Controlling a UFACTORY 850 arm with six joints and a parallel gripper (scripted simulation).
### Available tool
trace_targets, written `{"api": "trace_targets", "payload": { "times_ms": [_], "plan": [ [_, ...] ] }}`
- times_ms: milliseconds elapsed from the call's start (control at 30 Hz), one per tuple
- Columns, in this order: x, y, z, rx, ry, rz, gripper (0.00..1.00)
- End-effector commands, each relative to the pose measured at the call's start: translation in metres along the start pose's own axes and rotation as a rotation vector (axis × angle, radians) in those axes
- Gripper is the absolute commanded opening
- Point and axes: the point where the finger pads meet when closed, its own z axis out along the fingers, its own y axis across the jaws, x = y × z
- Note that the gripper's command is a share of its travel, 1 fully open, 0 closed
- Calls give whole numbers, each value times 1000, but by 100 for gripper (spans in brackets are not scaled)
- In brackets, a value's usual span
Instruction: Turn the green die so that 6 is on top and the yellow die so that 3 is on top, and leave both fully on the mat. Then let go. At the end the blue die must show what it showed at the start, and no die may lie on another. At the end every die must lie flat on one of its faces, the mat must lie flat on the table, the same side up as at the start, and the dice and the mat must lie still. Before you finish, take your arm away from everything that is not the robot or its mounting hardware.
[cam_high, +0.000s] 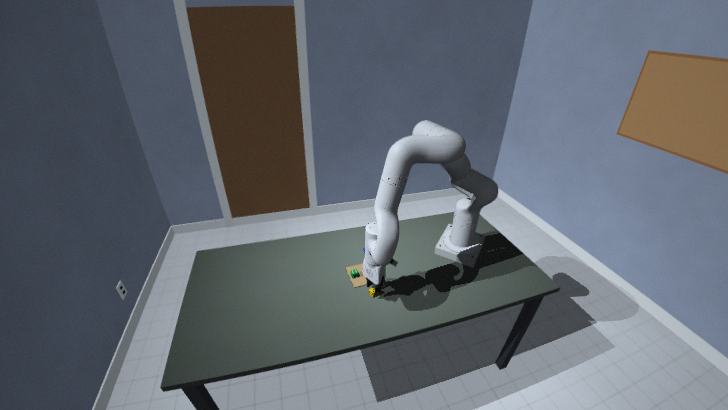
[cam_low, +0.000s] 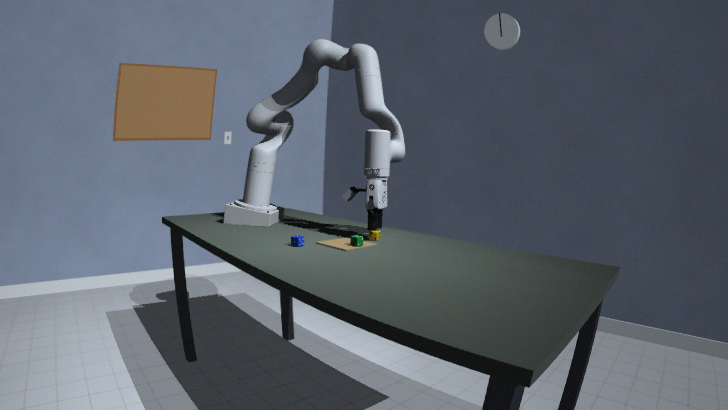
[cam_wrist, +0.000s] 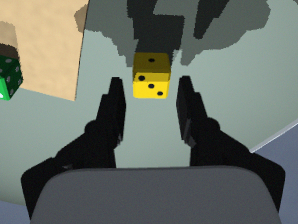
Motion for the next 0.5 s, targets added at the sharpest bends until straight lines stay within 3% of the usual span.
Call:
{"api": "trace_targets", "payload": {
  "times_ms": [0,467],
  "plan": [
    [-1,0,2,0,-2,0,47],
    [-1,0,25,0,-2,0,47]
  ]
}}
